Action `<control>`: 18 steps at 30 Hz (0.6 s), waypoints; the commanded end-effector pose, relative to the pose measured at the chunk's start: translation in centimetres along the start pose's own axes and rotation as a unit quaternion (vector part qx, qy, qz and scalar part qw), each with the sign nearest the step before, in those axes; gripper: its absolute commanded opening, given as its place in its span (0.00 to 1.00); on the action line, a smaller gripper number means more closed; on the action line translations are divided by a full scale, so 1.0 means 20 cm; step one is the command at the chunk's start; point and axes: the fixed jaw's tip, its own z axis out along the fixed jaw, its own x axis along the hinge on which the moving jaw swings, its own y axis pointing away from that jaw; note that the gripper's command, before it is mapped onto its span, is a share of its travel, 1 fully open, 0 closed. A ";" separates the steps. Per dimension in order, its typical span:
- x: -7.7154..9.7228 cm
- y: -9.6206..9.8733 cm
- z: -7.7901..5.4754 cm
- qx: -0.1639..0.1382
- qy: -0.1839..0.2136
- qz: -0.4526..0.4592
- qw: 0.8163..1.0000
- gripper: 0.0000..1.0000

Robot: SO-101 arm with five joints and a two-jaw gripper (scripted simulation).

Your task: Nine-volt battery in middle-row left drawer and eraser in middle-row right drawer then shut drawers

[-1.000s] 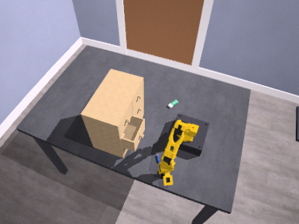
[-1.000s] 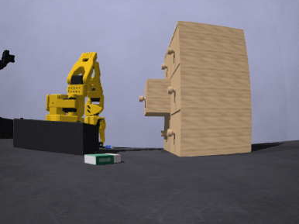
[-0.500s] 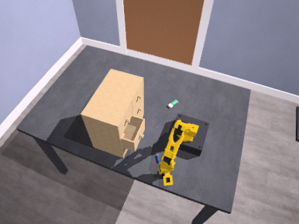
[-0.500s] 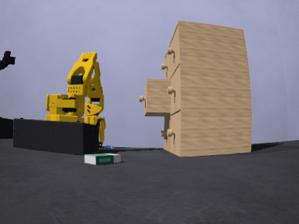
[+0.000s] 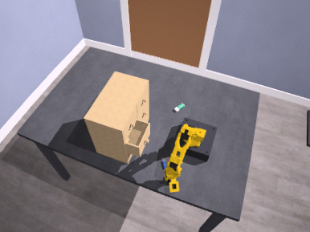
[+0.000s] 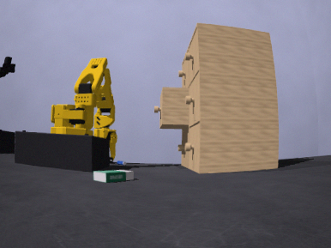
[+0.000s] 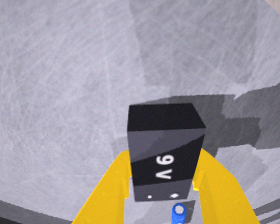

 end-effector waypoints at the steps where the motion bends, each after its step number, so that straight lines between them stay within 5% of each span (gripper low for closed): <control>1: 0.00 0.00 0.01 -0.001 0.000 -0.004 1.000 0.00; 18: 0.00 0.00 -0.02 -0.001 0.000 -0.004 1.000 0.00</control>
